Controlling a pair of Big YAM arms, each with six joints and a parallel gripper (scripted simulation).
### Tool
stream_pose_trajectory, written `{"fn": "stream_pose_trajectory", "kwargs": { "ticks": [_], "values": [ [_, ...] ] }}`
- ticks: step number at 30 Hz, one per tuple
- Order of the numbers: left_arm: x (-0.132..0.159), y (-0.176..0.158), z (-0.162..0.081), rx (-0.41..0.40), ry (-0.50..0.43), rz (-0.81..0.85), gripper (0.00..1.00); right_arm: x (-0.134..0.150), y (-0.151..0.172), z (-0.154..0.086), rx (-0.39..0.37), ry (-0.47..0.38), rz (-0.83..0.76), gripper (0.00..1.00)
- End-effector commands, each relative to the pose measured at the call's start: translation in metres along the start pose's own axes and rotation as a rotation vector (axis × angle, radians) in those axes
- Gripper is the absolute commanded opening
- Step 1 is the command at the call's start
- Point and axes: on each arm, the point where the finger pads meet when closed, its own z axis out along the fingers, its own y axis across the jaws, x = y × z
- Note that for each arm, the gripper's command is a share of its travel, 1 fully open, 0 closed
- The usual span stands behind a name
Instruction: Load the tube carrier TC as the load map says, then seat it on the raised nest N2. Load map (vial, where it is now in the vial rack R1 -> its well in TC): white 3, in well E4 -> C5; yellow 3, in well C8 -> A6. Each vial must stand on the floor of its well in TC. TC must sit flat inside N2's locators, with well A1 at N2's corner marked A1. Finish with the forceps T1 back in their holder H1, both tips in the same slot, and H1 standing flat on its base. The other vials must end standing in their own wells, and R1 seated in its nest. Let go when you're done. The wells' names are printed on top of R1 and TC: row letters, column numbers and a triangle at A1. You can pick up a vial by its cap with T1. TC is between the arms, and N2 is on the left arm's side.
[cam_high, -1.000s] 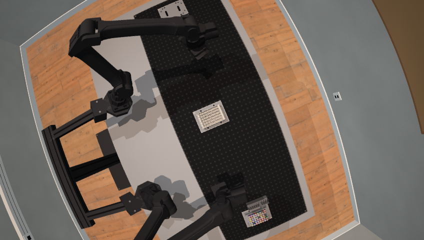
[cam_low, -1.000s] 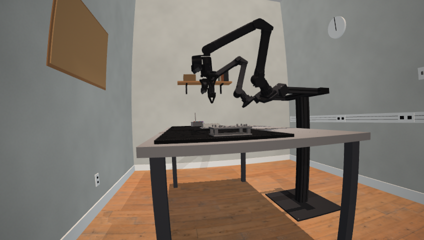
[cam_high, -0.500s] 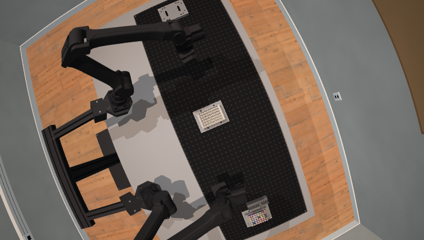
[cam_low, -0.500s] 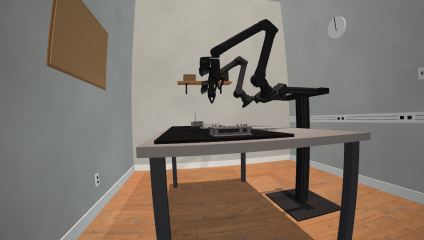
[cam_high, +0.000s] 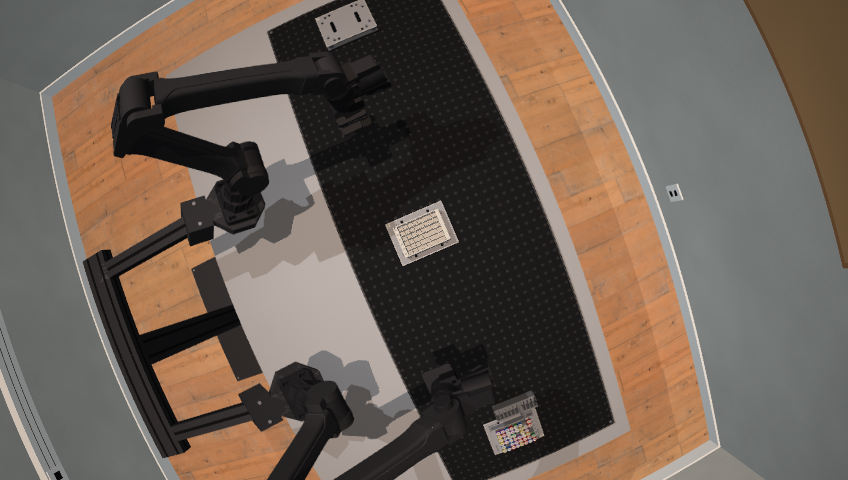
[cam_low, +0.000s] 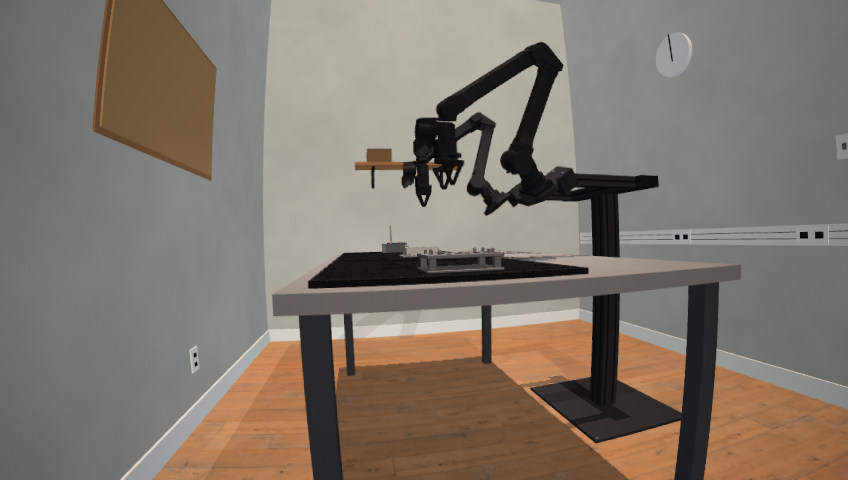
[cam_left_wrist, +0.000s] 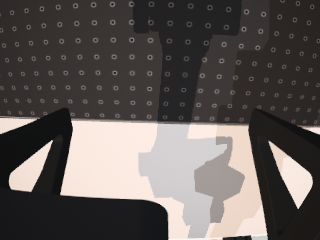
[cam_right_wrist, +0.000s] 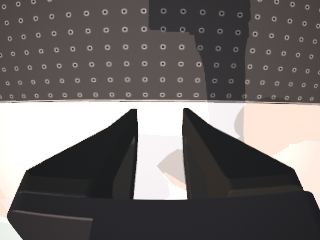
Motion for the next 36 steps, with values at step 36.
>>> {"fn": "stream_pose_trajectory", "kwargs": {
  "ticks": [36],
  "values": [
    [-0.010,0.002,-0.007,0.002,-0.026,0.022,1.00,-0.069,-0.088,0.008,0.024,-0.048,0.043,0.24]
  ]
}}
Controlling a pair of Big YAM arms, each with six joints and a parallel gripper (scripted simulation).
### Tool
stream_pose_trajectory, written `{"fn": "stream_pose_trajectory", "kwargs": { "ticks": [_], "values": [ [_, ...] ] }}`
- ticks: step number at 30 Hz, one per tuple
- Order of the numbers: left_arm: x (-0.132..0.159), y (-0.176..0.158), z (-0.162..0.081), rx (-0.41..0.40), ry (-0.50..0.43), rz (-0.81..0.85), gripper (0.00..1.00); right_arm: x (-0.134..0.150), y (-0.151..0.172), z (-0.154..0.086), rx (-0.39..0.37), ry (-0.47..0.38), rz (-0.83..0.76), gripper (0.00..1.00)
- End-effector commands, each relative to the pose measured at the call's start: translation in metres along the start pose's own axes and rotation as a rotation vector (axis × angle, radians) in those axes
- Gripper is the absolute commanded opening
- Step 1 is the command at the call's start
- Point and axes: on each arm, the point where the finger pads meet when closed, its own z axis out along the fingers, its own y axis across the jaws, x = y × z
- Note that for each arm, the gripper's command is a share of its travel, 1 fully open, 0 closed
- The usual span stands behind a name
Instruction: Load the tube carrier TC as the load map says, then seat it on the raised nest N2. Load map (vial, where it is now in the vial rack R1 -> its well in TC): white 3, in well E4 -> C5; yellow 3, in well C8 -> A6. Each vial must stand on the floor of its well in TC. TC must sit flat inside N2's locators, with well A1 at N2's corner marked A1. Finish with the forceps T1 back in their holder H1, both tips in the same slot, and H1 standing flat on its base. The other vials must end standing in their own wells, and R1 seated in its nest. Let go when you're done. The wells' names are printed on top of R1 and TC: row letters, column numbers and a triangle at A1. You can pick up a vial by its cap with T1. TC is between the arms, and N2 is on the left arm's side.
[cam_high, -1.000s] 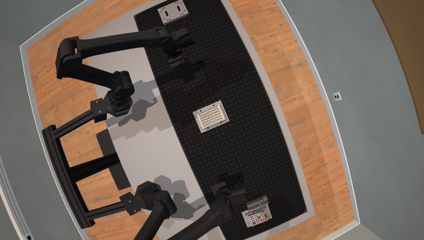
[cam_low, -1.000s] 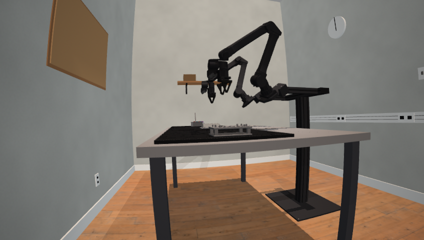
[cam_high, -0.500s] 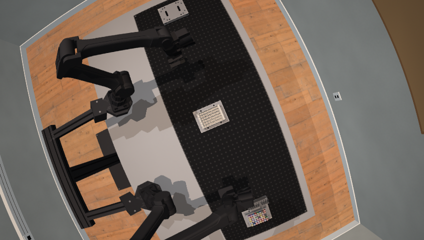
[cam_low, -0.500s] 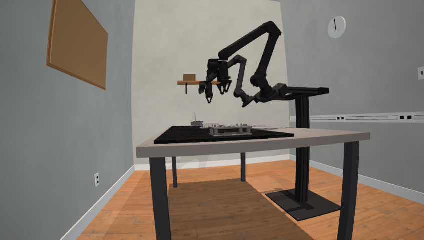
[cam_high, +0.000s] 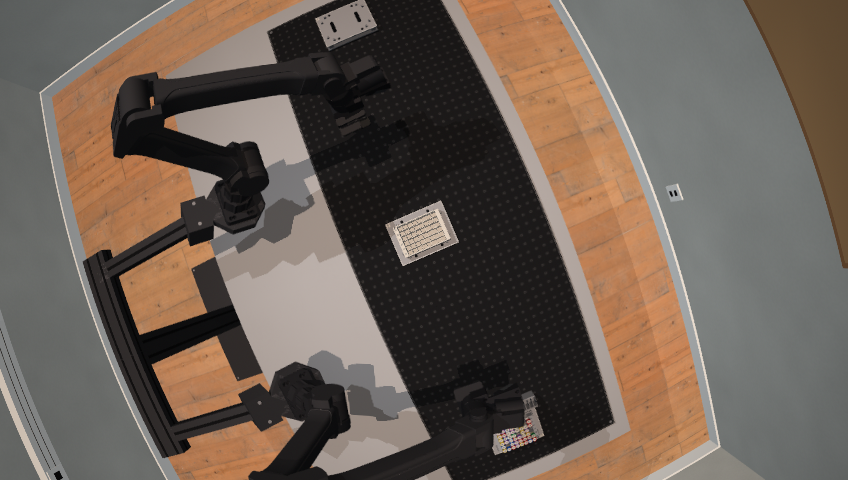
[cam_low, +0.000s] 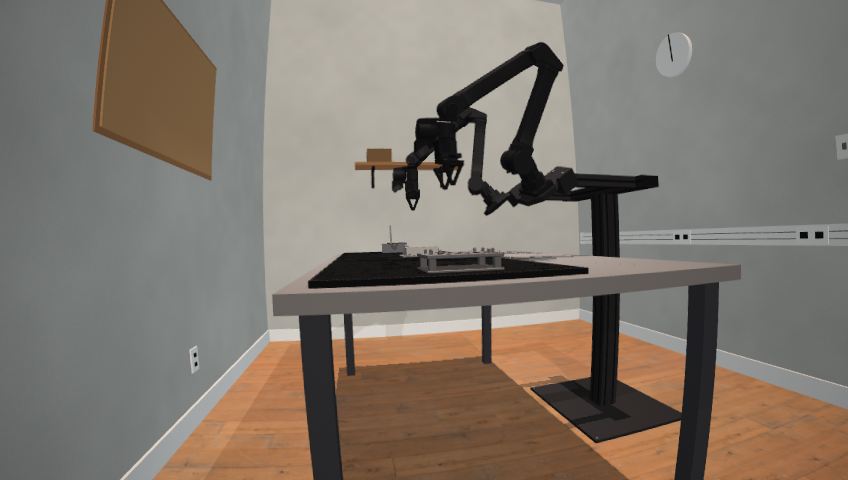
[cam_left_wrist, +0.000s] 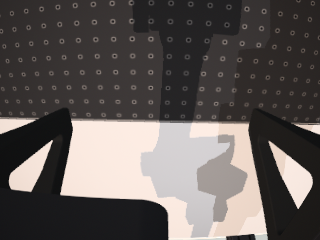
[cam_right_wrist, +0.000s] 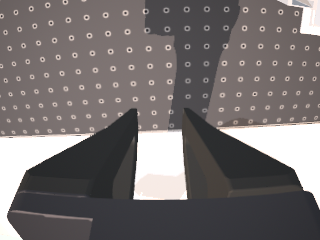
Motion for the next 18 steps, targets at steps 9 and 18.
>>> {"fn": "stream_pose_trajectory", "kwargs": {
  "ticks": [9,18],
  "values": [
    [-0.012,0.002,-0.008,0.002,-0.028,0.007,1.00,-0.041,-0.040,0.003,0.019,-0.037,-0.023,0.24],
    [-0.012,0.002,-0.008,0.002,-0.028,0.007,1.00,-0.060,-0.070,0.011,0.022,-0.035,-0.026,0.24]
  ]
}}
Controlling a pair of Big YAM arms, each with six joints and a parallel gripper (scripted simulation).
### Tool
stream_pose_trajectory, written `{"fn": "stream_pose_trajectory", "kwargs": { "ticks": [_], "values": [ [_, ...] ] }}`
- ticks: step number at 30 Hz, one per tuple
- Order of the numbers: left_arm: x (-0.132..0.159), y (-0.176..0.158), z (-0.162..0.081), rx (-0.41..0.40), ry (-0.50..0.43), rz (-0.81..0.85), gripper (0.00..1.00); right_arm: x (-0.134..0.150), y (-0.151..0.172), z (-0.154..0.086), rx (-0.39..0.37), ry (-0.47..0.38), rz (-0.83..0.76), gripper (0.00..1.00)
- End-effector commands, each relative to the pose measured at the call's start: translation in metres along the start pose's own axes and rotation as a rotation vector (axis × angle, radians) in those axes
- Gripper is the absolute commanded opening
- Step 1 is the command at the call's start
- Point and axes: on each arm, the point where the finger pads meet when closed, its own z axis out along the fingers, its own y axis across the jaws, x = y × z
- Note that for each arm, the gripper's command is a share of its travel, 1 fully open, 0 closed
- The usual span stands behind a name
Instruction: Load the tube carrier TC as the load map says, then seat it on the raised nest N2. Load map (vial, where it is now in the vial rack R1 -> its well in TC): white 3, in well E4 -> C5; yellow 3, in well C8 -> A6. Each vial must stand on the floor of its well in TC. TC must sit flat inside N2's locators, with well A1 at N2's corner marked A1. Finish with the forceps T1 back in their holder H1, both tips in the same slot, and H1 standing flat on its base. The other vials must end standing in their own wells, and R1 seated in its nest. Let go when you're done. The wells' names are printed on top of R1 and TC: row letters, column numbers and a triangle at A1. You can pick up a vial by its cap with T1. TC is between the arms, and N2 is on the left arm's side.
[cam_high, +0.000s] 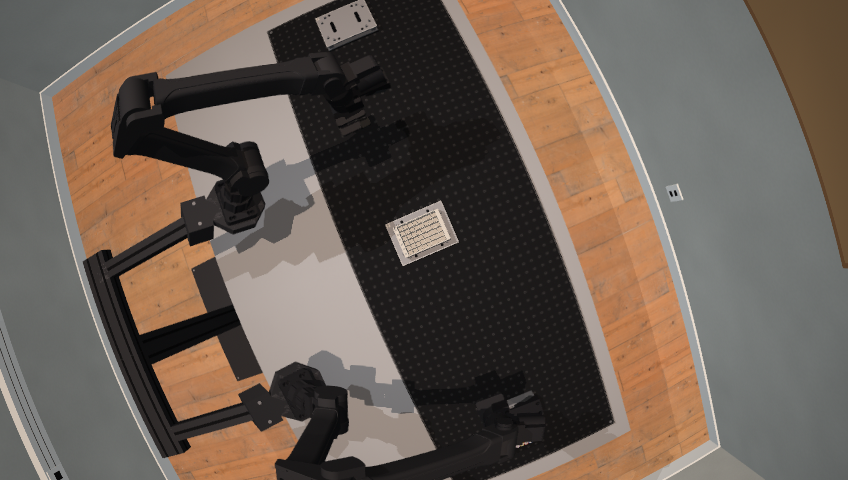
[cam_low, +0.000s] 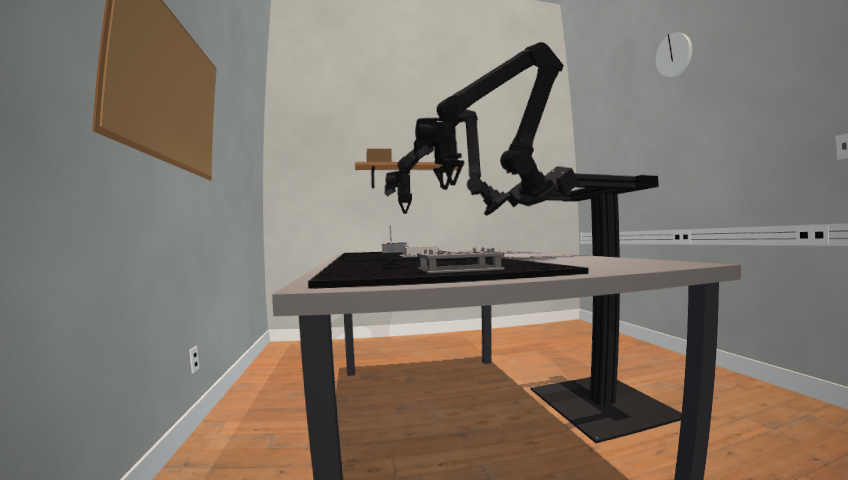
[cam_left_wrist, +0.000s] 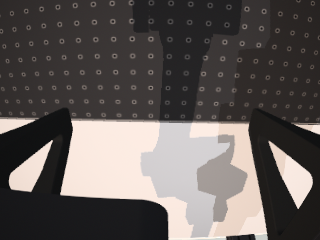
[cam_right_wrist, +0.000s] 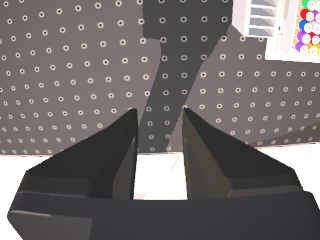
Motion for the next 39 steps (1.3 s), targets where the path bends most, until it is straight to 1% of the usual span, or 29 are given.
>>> {"fn": "stream_pose_trajectory", "kwargs": {
  "ticks": [1,6,9,15,23,25,26,27,36,37,38,39],
  "values": [
    [-0.012,0.002,-0.008,0.002,-0.028,0.007,1.00,-0.025,-0.021,-0.001,0.019,-0.031,-0.019,0.24],
    [-0.012,0.002,-0.008,0.002,-0.028,0.007,1.00,-0.036,-0.037,0.004,0.019,-0.030,-0.020,0.24],
    [-0.012,0.002,-0.008,0.002,-0.028,0.007,1.00,-0.037,-0.040,0.005,0.017,-0.027,-0.021,0.24],
    [-0.012,0.002,-0.008,0.002,-0.028,0.007,1.00,-0.045,-0.058,0.011,0.010,-0.008,-0.020,0.24],
    [-0.012,0.002,-0.008,0.002,-0.028,0.007,1.00,-0.062,-0.085,0.018,0.011,-0.008,-0.020,0.24],
    [-0.012,0.002,-0.008,0.002,-0.028,0.007,1.00,-0.062,-0.085,0.018,0.011,-0.008,-0.020,0.24],
    [-0.012,0.002,-0.008,0.002,-0.028,0.007,1.00,-0.067,-0.083,0.019,0.004,-0.011,-0.029,0.24],
    [-0.012,0.002,-0.008,0.002,-0.028,0.007,1.00,-0.066,-0.091,0.019,0.011,-0.008,-0.021,0.24],
    [-0.012,0.002,-0.008,0.002,-0.028,0.007,1.00,-0.086,-0.122,0.027,0.012,-0.007,-0.021,0.24],
    [-0.012,0.002,-0.008,0.002,-0.028,0.007,1.00,-0.086,-0.123,0.028,0.012,-0.007,-0.021,0.24],
    [-0.012,0.002,-0.008,0.002,-0.028,0.007,1.00,-0.090,-0.114,0.028,0.002,-0.011,-0.035,0.24],
    [-0.012,0.002,-0.008,0.002,-0.028,0.007,1.00,-0.070,-0.101,0.043,-0.027,0.031,-0.034,0.24]
  ]
}}
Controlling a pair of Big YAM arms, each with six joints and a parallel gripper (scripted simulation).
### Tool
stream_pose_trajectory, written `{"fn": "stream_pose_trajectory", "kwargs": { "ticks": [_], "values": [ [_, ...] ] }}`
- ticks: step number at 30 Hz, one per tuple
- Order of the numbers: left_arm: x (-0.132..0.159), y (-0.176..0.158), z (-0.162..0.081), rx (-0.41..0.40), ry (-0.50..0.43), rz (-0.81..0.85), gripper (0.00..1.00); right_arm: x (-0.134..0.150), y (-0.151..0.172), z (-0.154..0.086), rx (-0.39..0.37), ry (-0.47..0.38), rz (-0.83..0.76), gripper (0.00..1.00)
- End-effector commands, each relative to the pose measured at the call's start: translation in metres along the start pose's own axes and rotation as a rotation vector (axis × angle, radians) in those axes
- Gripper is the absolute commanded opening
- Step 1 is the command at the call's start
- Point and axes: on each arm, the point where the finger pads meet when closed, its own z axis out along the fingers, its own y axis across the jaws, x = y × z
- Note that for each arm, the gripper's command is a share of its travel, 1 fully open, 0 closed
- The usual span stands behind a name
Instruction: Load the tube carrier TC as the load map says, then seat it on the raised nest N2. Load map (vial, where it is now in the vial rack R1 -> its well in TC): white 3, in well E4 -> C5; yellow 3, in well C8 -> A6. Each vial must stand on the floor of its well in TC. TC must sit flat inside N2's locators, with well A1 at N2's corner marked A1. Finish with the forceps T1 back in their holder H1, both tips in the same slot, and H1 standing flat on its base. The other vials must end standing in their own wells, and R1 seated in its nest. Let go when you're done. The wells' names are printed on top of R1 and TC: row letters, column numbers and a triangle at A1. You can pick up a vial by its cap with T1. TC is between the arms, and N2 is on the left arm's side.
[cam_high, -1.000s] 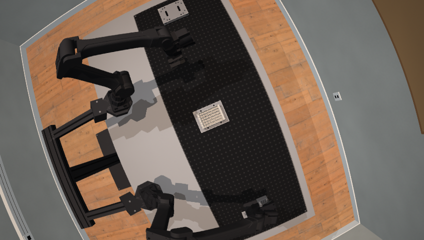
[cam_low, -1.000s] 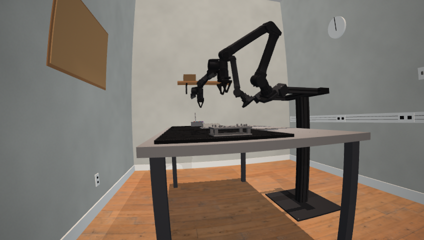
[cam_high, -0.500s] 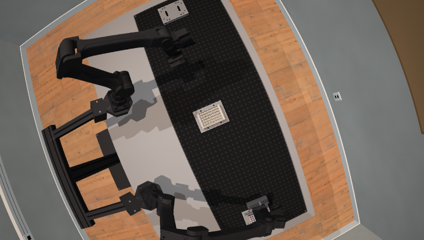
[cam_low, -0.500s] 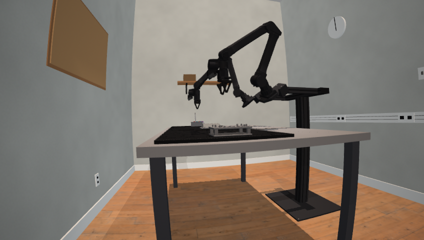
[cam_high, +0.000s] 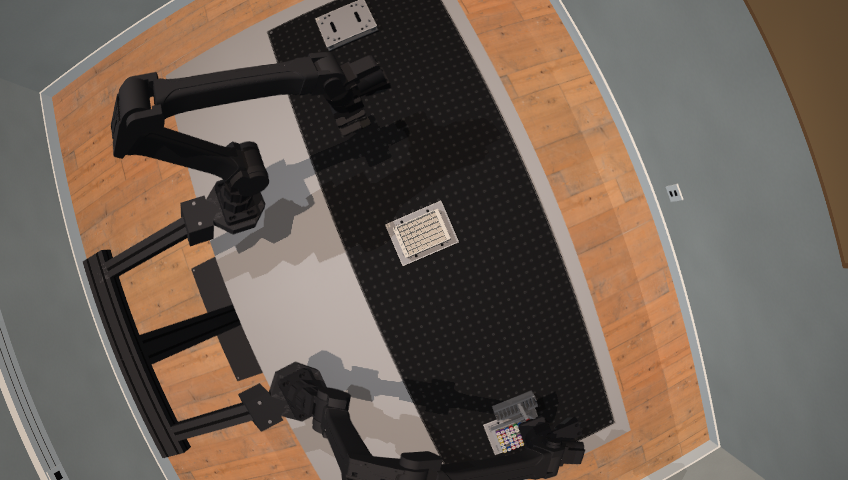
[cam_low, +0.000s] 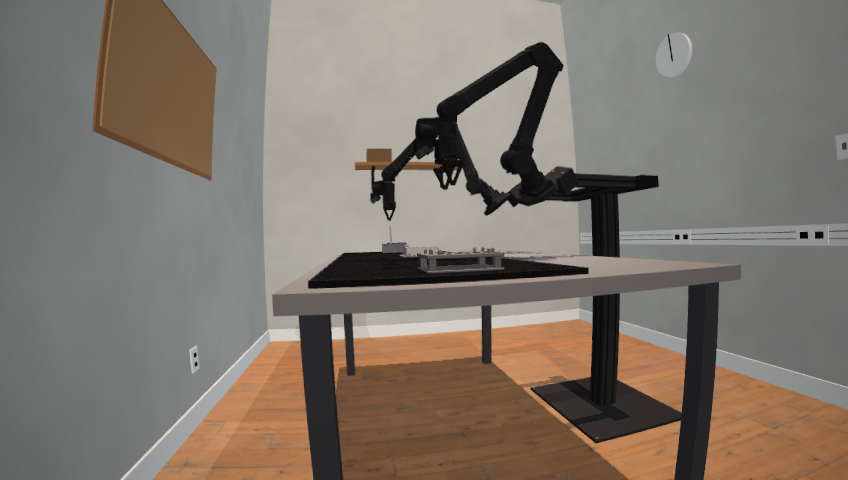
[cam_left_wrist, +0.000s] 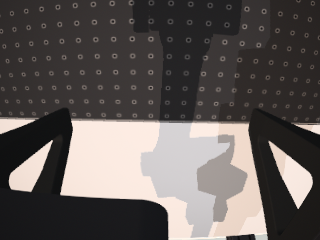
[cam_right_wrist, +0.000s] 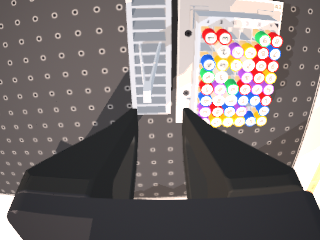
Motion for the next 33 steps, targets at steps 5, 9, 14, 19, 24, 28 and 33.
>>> {"fn": "stream_pose_trajectory", "kwargs": {
  "ticks": [5,9,14,19,24,28,33],
  "values": [
    [-0.012,0.002,-0.008,0.002,-0.028,0.007,1.00,-0.005,0.000,-0.004,-0.002,-0.004,-0.010,0.24],
    [-0.012,0.002,-0.008,0.002,-0.028,0.007,1.00,-0.005,0.000,-0.004,-0.002,-0.004,-0.010,0.24],
    [-0.012,0.002,-0.008,0.002,-0.028,0.007,1.00,0.002,0.006,0.019,-0.018,0.017,-0.012,0.24],
    [-0.012,0.002,-0.008,0.002,-0.028,0.007,1.00,0.002,0.009,0.026,-0.020,0.018,-0.009,0.24],
    [-0.012,0.002,-0.008,0.002,-0.028,0.007,1.00,0.006,0.008,0.034,-0.021,0.025,-0.001,0.24],
    [-0.012,0.002,-0.008,0.002,-0.028,0.007,1.00,0.004,0.011,0.041,-0.024,0.023,-0.006,0.24],
    [-0.012,0.002,-0.008,0.002,-0.028,0.007,1.00,0.006,0.009,0.049,-0.021,0.024,-0.003,0.24]
  ]
}}
